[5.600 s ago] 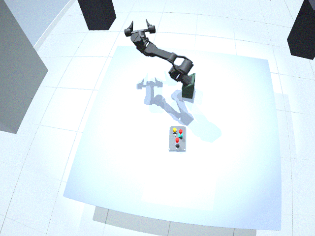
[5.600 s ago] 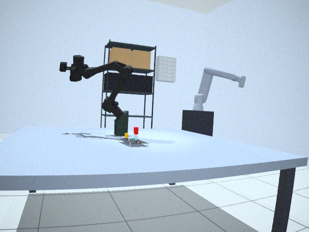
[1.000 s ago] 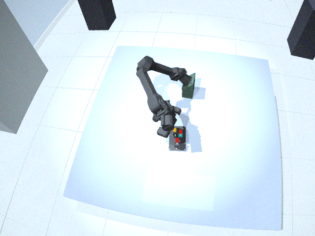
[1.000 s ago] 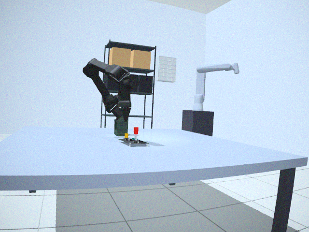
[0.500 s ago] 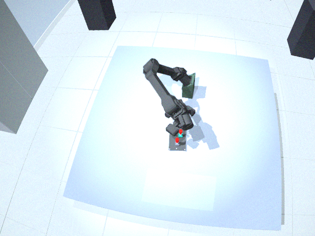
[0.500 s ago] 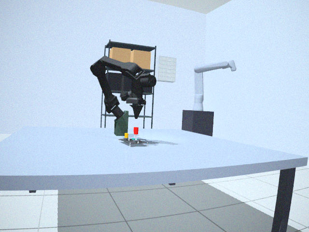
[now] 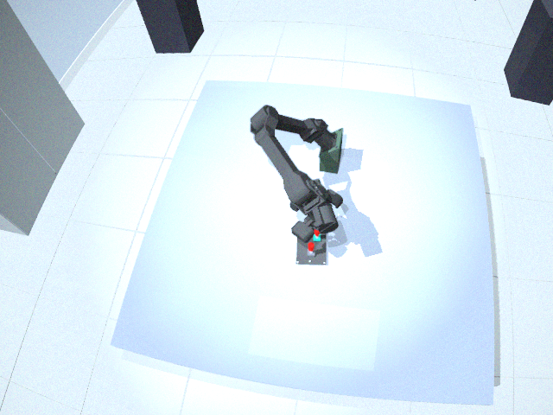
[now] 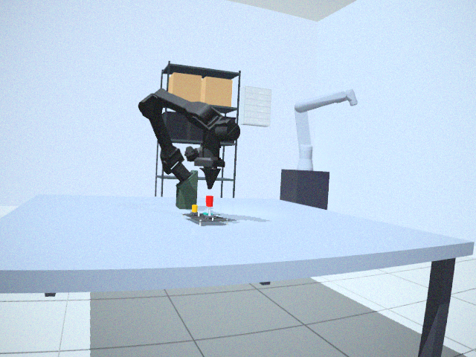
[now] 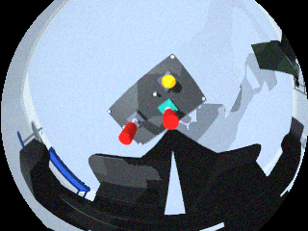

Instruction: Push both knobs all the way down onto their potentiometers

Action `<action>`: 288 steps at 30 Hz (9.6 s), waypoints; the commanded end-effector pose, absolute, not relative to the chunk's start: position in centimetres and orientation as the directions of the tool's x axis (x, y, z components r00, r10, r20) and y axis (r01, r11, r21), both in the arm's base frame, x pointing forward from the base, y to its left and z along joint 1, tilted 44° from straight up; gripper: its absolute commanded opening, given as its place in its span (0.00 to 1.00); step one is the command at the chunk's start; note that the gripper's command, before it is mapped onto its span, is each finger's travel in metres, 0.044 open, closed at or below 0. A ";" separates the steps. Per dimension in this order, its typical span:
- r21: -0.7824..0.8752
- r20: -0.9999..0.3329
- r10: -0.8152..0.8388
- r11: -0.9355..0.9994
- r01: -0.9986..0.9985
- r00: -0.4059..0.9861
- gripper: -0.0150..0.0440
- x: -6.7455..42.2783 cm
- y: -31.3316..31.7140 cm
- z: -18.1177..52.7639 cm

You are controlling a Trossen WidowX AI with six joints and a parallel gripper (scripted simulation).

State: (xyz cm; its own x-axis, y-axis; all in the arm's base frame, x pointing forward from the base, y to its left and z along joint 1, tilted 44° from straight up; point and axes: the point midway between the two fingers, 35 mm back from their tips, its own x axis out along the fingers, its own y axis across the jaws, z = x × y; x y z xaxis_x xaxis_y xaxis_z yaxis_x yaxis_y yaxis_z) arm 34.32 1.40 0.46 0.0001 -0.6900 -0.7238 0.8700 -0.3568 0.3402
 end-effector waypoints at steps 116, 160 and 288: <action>0.336 -0.719 -0.695 -0.356 0.872 -0.007 0.25 34.1 -1.9 -2.7; 0.336 -0.718 -0.696 -0.356 0.872 -0.007 0.25 34.1 -2.3 -3.1; -0.560 -0.736 -0.676 0.626 0.543 0.020 0.25 36.6 0.7 -0.1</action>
